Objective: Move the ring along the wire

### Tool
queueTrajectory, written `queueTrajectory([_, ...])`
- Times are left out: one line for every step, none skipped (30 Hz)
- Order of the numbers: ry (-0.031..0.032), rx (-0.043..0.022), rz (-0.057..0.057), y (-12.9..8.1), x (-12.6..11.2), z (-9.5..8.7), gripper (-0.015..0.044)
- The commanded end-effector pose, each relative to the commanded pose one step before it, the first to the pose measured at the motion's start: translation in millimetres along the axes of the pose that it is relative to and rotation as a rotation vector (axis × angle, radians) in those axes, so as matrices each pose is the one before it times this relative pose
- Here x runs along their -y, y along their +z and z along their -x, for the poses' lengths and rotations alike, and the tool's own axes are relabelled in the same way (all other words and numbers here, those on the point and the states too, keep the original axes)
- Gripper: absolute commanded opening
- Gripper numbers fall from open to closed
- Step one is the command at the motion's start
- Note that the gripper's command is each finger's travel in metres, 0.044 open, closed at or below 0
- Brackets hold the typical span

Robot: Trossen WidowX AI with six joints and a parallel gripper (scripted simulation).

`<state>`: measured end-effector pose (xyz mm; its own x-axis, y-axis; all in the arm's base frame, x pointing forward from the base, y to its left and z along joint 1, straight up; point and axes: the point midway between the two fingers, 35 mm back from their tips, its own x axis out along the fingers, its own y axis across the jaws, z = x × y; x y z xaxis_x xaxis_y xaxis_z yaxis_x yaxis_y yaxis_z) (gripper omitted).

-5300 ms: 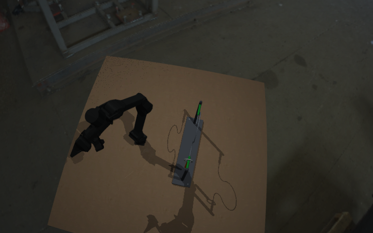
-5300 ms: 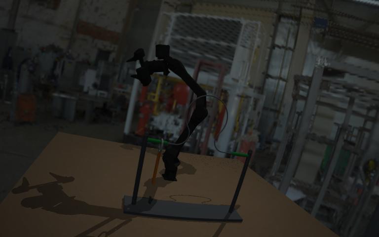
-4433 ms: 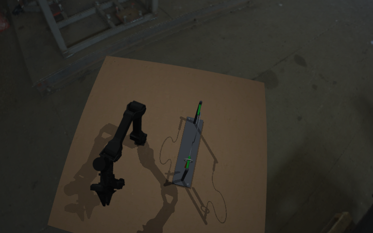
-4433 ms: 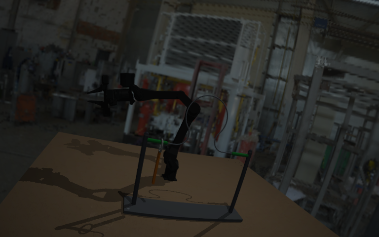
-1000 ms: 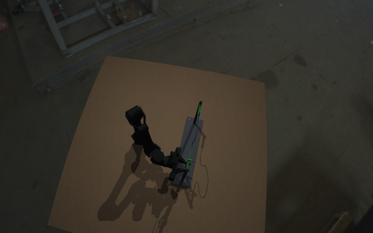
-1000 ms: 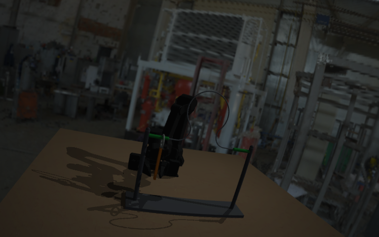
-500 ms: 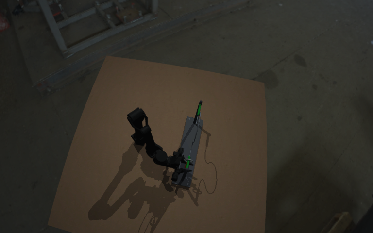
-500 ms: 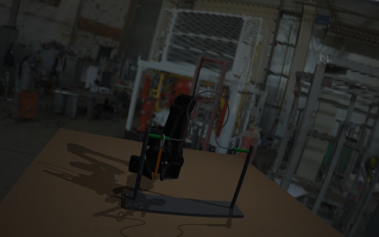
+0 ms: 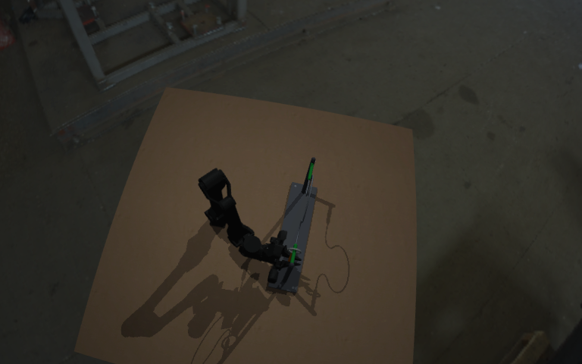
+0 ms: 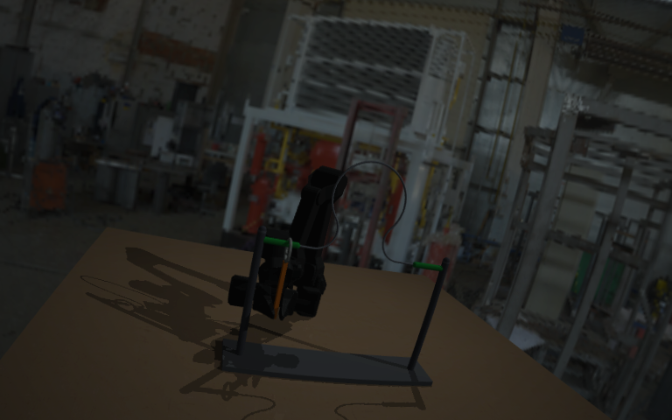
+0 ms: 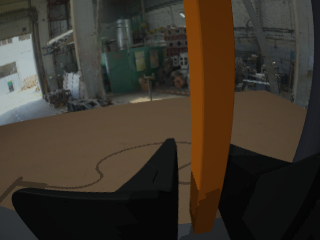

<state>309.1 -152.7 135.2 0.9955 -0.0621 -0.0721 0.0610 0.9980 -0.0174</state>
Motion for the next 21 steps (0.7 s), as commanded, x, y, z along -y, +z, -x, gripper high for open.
queueTrajectory([0.00011,0.00000,0.0000,0.00,-0.02,0.00,-0.0024])
queueTrajectory([0.00000,0.00000,0.0000,0.00,0.00,0.00,-0.0050])
queueTrajectory([0.00000,0.00000,0.0000,0.00,0.00,0.00,-0.0076])
queueTrajectory([0.00000,0.00000,0.0000,0.00,0.00,0.00,-0.0102])
queueTrajectory([0.00000,0.00000,0.0000,0.00,0.00,0.00,-0.0129])
queueTrajectory([0.00000,0.00000,0.0000,0.00,0.00,0.00,-0.0150])
queueTrajectory([0.00000,0.00000,0.0000,0.00,0.00,0.00,-0.0150])
queueTrajectory([0.00000,0.00000,0.0000,0.00,0.00,0.00,-0.0150])
queueTrajectory([0.00000,0.00000,0.0000,0.00,0.00,0.00,-0.0150])
queueTrajectory([0.00000,0.00000,0.0000,0.00,0.00,0.00,-0.0150])
queueTrajectory([0.00000,0.00000,0.0000,0.00,0.00,0.00,-0.0150])
queueTrajectory([-0.00012,0.00002,0.0000,0.28,0.03,0.01,-0.0150])
queueTrajectory([-0.00025,0.00003,-0.0001,0.57,0.06,0.02,-0.0150])
queueTrajectory([-0.00039,0.00005,-0.0002,0.89,0.09,0.04,-0.0150])
queueTrajectory([-0.00047,0.00006,-0.0002,1.08,0.11,0.05,-0.0150])
queueTrajectory([-0.00056,0.00008,-0.0002,1.30,0.12,0.07,-0.0150])
queueTrajectory([-0.00067,0.00009,-0.0003,1.56,0.13,0.10,-0.0150])
queueTrajectory([-0.00078,0.00010,-0.0003,1.82,0.14,0.14,-0.0150])
queueTrajectory([-0.00085,0.00011,-0.0004,1.98,0.13,0.17,-0.0150])
queueTrajectory([-0.00070,0.00009,-0.0003,1.65,0.09,0.16,-0.0150])
queueTrajectory([-0.00043,0.00005,-0.0002,1.00,0.05,0.11,-0.0150])
